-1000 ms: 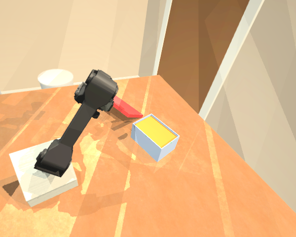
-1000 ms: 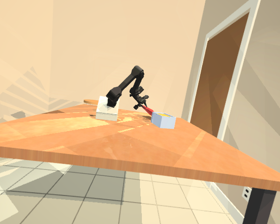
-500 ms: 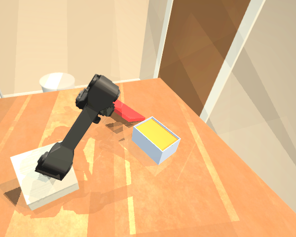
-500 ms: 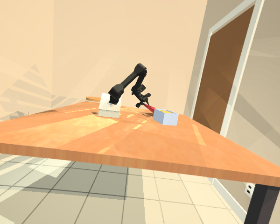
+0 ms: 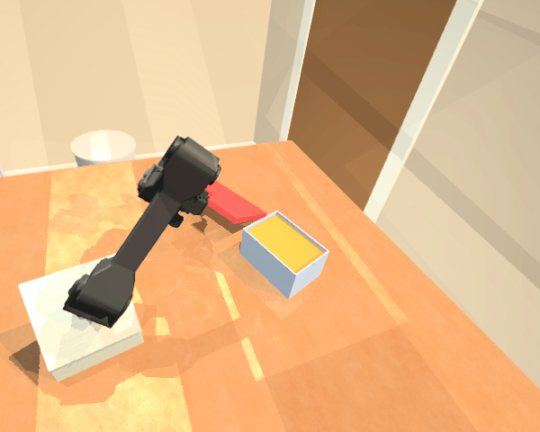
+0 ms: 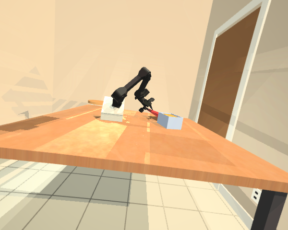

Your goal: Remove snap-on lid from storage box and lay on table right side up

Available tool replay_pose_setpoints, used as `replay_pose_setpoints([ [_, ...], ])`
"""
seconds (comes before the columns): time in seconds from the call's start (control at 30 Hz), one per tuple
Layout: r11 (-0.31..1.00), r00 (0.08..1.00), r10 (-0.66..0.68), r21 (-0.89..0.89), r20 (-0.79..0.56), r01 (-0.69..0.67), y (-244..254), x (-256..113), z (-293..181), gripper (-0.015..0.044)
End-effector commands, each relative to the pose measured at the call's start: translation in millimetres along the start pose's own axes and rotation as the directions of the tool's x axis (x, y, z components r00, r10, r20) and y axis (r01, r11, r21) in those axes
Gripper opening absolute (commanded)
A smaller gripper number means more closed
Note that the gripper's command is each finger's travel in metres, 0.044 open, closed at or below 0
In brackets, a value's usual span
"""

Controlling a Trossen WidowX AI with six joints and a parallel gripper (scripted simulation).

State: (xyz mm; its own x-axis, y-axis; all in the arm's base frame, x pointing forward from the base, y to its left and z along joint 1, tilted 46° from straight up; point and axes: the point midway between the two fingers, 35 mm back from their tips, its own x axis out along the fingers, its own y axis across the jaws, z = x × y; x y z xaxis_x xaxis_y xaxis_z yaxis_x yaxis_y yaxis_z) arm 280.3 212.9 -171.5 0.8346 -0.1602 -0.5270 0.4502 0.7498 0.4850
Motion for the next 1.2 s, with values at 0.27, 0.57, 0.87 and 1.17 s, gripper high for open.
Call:
replay_pose_setpoints([
  [0.27,1.000,1.000,-0.014,-0.004,0.001,0.014,-12,8,2,0.0000],
  [0.57,1.000,1.000,-0.014,-0.004,0.001,0.014,-11,8,1,0.0105],
  [0.87,1.000,1.000,-0.014,-0.004,0.001,0.014,-12,7,2,0.0301],
  [1.17,1.000,1.000,-0.014,-0.004,0.000,0.014,-25,-7,2,0.0440],
])
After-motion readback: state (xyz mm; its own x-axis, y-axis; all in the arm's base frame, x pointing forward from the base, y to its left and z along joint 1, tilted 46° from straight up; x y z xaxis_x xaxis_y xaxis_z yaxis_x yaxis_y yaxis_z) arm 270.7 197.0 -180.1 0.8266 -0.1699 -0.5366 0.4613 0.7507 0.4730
